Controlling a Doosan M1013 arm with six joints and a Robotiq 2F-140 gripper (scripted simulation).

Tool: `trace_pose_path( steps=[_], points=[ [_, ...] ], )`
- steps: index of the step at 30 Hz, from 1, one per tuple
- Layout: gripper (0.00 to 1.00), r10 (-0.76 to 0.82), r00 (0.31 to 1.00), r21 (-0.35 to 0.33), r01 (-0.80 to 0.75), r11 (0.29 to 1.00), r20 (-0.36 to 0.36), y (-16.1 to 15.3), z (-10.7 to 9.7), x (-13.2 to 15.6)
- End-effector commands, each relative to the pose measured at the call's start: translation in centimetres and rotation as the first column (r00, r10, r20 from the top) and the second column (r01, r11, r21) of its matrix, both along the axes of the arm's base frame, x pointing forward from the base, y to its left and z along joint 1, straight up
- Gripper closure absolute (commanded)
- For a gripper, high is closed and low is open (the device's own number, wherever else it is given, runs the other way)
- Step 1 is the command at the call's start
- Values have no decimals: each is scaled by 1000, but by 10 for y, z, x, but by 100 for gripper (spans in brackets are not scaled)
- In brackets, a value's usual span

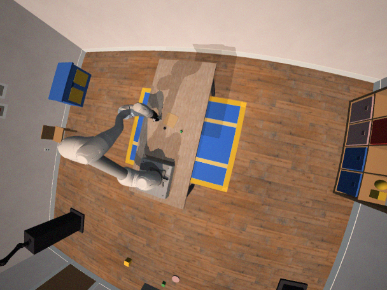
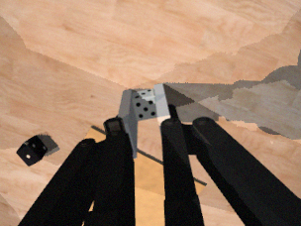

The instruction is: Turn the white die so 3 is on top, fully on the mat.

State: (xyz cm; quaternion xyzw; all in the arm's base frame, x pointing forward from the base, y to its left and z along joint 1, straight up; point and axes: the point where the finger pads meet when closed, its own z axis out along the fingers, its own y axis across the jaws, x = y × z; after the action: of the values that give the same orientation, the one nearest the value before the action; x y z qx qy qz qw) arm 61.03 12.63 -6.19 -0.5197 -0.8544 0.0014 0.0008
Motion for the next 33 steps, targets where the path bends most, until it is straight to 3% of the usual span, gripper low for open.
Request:
trace_pose_path(
  steps=[1,17,24,26,33],
  points=[
    [91,0,1000,0,0,1000,0,0,0,0],
    [91,0,1000,0,0,1000,0,0,6,0],
    [91,0,1000,0,0,1000,0,0,48,0],
    [91,0,1000,0,0,1000,0,0,48,0],
    [91,0,1000,0,0,1000,0,0,93,0]
  ],
)
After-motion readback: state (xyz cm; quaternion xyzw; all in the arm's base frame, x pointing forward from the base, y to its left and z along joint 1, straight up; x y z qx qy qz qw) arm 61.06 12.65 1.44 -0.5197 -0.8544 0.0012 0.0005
